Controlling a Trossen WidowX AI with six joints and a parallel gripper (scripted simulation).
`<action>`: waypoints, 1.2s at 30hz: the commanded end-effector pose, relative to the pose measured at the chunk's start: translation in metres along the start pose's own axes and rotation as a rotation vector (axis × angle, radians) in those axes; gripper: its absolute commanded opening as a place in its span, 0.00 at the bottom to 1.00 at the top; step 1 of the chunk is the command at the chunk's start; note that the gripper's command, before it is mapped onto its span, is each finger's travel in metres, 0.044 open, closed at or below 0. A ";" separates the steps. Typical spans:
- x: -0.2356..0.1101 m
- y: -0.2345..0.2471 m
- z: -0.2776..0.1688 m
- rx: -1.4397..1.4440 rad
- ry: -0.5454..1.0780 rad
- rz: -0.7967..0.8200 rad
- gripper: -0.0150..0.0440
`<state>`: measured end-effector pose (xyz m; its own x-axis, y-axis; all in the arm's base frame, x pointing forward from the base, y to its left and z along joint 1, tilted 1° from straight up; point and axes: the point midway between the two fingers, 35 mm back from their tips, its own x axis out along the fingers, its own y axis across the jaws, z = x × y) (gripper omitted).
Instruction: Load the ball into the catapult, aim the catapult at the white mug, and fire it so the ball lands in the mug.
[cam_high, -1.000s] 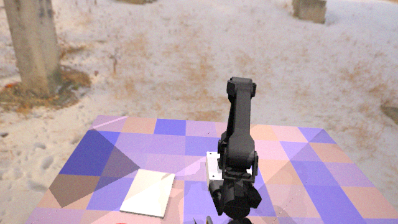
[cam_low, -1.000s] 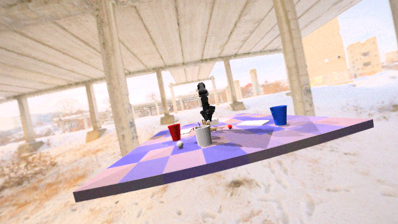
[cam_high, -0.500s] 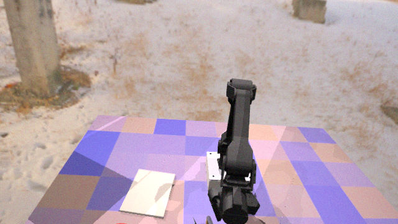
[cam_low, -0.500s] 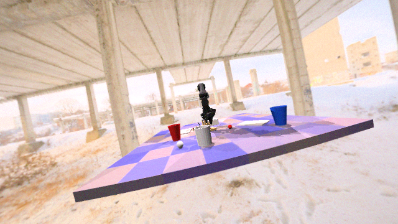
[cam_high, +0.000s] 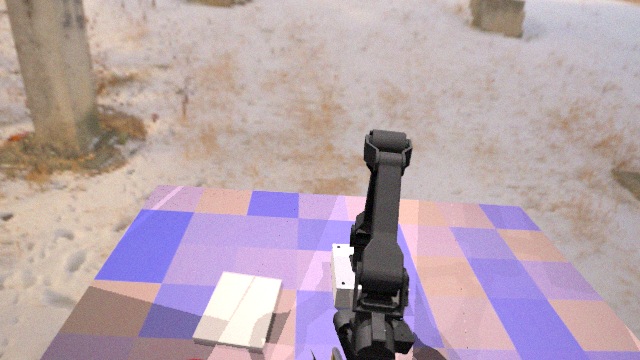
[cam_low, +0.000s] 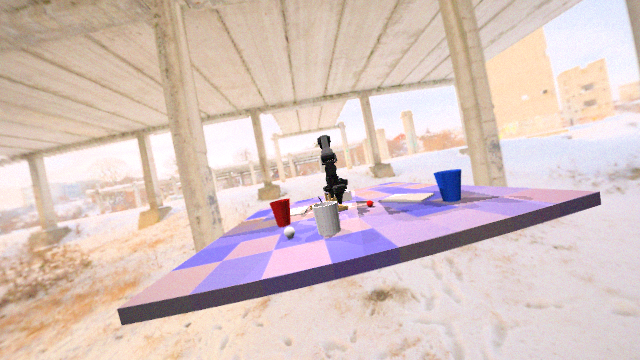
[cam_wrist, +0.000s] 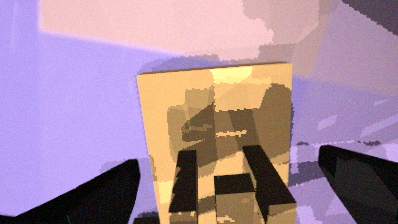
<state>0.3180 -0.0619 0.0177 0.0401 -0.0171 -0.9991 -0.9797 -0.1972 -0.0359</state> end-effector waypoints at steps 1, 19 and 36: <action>0.005 0.003 0.001 -0.003 -0.004 0.010 1.00; 0.002 0.001 0.000 0.000 -0.001 0.003 0.45; -0.047 0.001 0.000 0.219 -0.001 0.008 0.25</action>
<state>0.3133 -0.0608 0.0625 0.0248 -0.0141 -0.9996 -0.9984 -0.0519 -0.0240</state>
